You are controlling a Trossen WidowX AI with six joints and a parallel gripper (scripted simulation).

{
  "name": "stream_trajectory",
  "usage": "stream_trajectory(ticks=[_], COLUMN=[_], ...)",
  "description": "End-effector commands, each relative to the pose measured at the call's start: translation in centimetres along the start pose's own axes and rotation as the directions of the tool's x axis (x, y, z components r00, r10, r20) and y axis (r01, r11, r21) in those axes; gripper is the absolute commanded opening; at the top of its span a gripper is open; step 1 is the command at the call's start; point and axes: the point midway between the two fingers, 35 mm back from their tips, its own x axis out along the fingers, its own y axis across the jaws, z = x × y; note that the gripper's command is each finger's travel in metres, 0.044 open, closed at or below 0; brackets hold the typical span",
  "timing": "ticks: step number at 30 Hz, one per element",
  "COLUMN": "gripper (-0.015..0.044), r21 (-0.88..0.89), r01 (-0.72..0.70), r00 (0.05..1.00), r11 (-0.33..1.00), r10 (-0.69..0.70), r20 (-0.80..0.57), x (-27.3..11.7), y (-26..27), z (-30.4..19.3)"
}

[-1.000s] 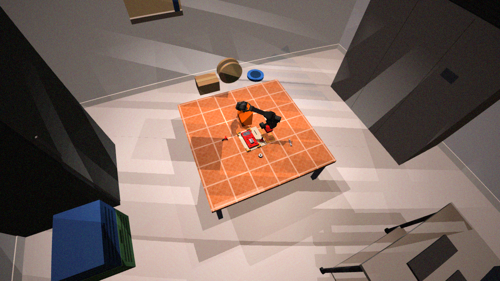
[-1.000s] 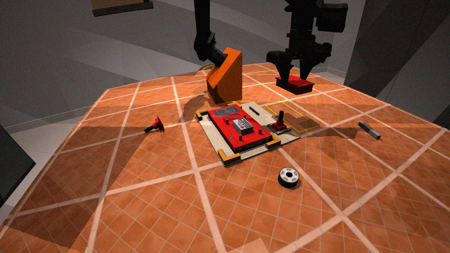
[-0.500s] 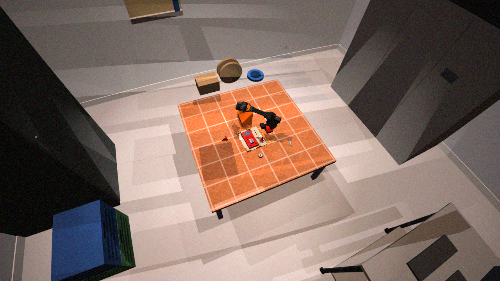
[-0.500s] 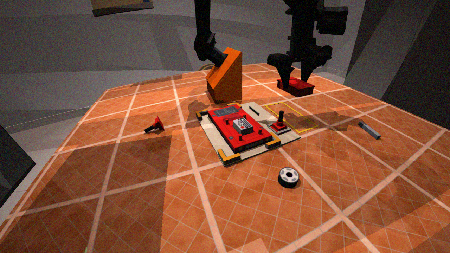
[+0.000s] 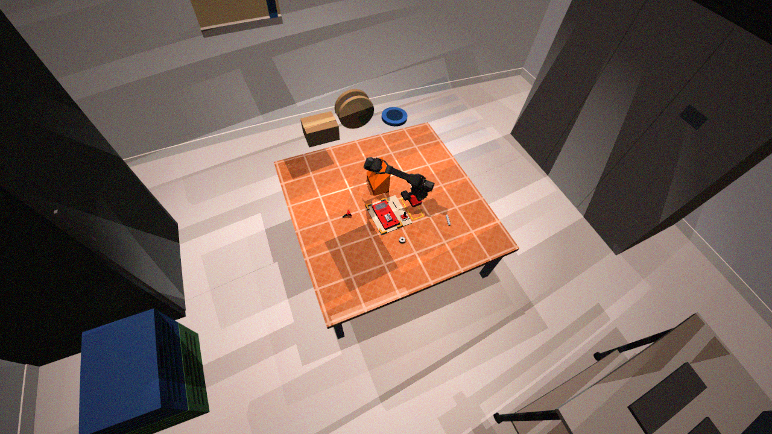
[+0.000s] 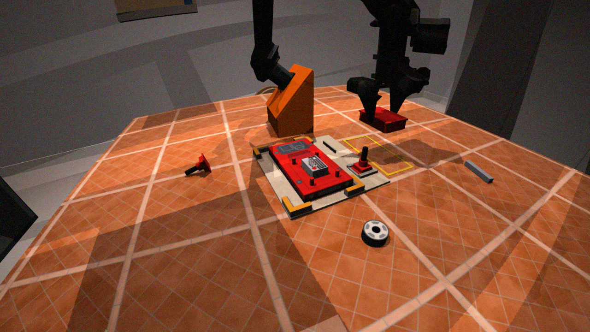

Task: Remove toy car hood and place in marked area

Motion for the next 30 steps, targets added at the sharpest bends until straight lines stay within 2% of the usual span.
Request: stream_trajectory(ticks=[1,30], gripper=[0.0,0.0], r21=[-0.007,-0.007], r01=[0.005,0.006], r00=[1.0,1.0], r11=[1.0,1.0], r10=[-0.005,-0.006], r20=[0.002,0.002], x=[0.4,2.4], y=[0.0,0.0], z=[0.0,0.0])
